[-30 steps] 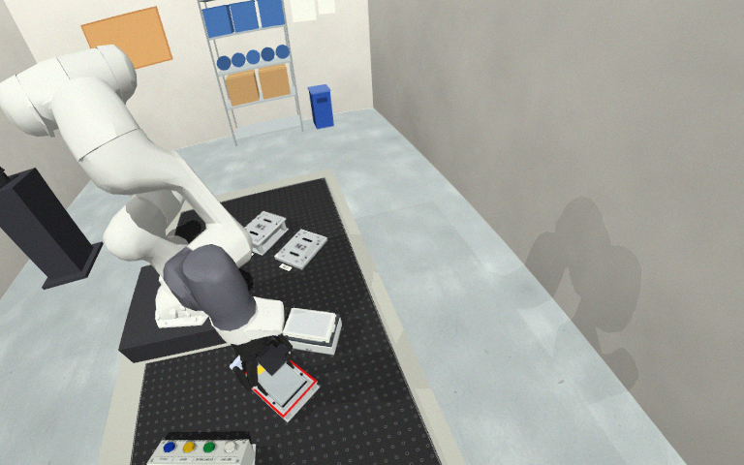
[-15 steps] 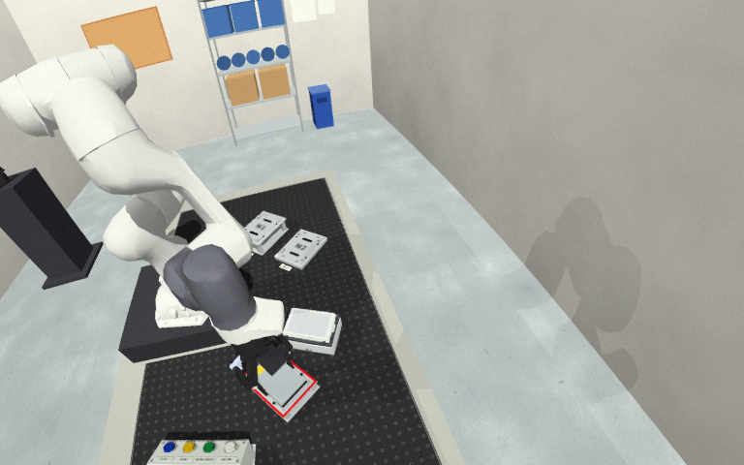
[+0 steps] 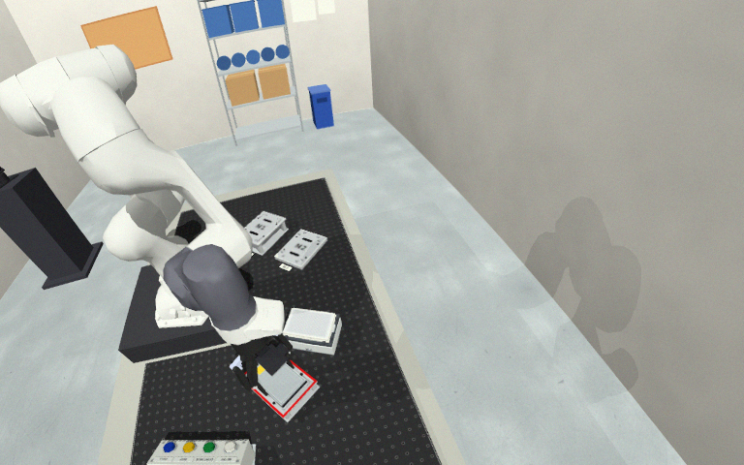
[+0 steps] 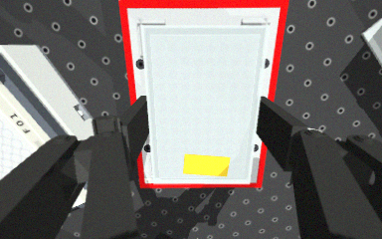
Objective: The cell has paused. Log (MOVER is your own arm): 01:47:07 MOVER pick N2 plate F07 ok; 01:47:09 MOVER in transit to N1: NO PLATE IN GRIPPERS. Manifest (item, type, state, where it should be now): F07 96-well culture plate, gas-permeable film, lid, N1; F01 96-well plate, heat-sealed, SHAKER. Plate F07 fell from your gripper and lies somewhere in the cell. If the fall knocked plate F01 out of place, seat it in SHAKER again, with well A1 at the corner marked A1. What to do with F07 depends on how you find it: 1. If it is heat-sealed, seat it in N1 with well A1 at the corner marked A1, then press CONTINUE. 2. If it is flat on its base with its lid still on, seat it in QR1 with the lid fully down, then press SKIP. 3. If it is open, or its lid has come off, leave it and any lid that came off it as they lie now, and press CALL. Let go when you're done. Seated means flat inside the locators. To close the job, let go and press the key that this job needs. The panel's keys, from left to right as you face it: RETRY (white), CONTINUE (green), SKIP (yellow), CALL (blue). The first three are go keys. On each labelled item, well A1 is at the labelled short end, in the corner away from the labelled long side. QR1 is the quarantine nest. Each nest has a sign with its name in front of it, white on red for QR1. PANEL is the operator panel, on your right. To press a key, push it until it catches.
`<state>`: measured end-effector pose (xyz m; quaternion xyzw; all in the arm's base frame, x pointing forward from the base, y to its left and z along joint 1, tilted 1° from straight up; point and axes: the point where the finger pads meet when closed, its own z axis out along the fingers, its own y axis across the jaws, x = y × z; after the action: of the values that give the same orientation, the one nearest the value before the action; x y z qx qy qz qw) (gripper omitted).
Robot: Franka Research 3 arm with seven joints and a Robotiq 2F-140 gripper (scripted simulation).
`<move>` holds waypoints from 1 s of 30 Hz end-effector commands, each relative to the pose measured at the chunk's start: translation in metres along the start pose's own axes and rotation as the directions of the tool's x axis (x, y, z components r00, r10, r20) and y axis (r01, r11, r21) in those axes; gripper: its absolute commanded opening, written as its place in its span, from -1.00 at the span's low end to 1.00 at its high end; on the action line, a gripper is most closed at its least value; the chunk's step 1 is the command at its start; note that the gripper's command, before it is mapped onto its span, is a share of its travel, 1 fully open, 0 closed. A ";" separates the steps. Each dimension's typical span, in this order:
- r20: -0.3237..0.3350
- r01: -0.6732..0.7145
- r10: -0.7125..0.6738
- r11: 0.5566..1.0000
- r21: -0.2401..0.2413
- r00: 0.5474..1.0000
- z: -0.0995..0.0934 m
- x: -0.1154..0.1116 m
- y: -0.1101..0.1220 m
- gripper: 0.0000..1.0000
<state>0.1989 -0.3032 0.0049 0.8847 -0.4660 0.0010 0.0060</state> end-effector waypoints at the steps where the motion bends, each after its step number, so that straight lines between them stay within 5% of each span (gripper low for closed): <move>1: -0.003 0.002 -0.002 1.000 0.001 1.000 0.000 0.001 0.000 -0.80; 4: -0.003 0.002 -0.002 1.000 0.001 1.000 0.000 0.001 0.000 -0.80; 5: -0.003 0.002 -0.002 1.000 0.001 1.000 0.000 0.001 0.000 0.40; 30: -0.003 0.002 -0.002 1.000 0.001 1.000 0.000 0.001 0.000 0.40</move>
<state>0.1989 -0.3032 0.0049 0.8847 -0.4661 0.0010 0.0060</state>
